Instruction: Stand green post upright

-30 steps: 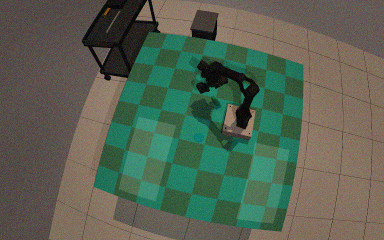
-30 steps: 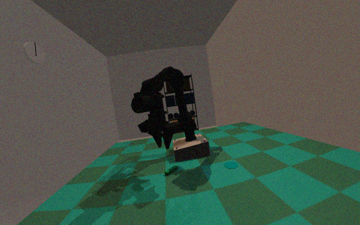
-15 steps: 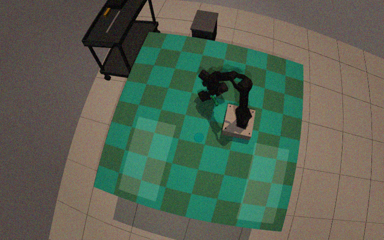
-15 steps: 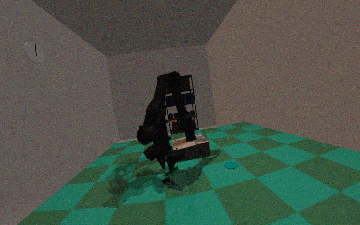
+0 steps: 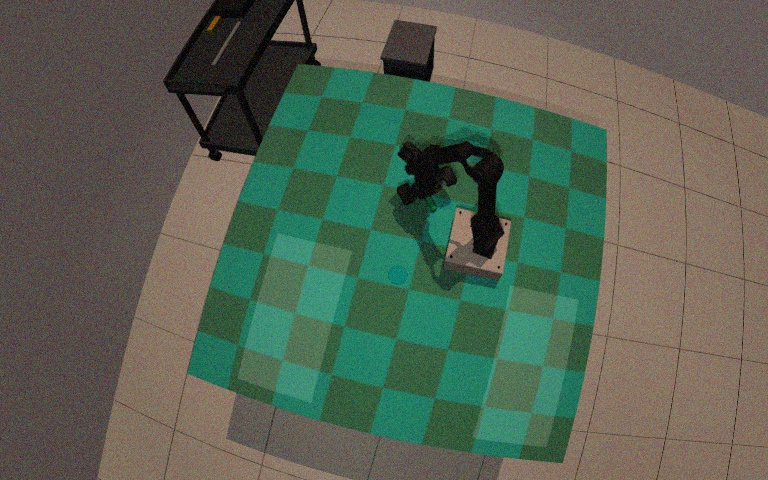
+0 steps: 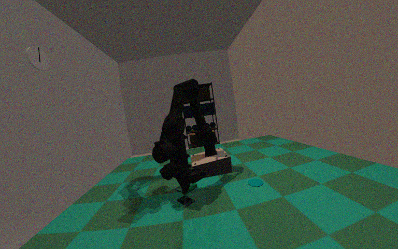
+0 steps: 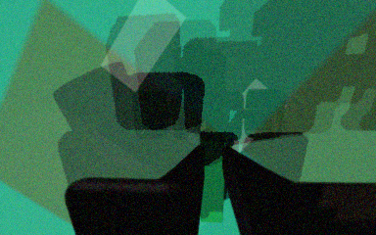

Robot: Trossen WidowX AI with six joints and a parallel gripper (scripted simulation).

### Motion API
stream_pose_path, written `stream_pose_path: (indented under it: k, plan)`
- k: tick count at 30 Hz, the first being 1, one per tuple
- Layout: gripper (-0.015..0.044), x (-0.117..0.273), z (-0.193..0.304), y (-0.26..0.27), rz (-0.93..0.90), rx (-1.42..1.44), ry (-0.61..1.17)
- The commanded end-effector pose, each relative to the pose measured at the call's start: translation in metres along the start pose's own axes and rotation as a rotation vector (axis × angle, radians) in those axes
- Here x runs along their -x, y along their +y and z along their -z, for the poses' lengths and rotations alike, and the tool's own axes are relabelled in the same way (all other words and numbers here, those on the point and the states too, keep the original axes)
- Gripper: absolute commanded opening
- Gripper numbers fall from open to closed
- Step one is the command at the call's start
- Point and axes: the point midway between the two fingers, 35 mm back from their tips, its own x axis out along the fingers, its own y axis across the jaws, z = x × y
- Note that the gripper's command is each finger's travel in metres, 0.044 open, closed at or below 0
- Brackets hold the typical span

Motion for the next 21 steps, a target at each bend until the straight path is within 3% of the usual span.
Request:
stream_pose_path:
  k: [1,21]
  plan:
    - [0.0023,0.003,0.0,0.0,0.003,0.004,0.003]
    - [0.0023,0.062,-0.006,0.002,0.003,0.004,0.002]
